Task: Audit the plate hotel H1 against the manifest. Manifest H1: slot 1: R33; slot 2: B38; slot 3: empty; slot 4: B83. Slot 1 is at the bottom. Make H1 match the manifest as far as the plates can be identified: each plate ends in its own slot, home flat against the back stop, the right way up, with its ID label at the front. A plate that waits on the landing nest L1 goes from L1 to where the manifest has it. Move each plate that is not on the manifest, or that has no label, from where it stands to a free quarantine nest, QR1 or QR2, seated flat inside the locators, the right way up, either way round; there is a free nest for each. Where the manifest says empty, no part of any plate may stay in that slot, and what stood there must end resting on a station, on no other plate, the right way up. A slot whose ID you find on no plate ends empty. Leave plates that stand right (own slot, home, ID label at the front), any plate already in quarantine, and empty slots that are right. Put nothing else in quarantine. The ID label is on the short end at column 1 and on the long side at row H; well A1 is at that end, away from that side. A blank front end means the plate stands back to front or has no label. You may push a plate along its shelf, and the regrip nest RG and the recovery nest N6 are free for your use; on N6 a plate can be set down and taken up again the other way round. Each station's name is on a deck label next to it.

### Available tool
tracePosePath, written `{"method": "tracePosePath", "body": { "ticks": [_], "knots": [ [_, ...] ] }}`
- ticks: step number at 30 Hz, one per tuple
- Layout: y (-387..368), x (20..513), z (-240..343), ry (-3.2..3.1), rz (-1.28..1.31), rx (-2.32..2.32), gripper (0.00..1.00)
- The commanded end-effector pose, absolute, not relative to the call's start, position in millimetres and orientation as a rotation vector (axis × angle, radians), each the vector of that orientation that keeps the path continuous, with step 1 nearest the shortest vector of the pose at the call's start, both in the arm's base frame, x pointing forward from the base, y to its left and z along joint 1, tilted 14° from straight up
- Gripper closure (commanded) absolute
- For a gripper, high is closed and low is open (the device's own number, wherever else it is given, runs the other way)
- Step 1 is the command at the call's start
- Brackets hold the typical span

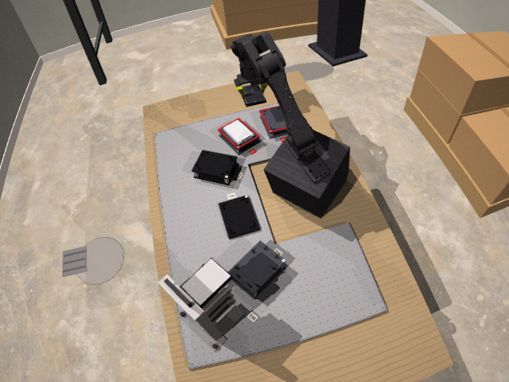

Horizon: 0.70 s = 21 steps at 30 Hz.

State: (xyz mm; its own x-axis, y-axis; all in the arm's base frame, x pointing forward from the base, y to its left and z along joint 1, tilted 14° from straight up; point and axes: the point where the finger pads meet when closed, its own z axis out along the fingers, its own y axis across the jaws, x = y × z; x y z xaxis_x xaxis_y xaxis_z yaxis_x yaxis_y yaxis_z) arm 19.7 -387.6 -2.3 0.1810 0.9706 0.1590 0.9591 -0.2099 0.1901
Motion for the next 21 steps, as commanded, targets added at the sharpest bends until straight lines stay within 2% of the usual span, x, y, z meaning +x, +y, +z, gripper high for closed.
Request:
{"method": "tracePosePath", "body": {
  "ticks": [1,21],
  "knots": [
    [-395,2,-2,1.945,0.354,2.370,0.14],
    [-399,-56,-15,1.947,0.359,2.373,0.14]
  ]
}}
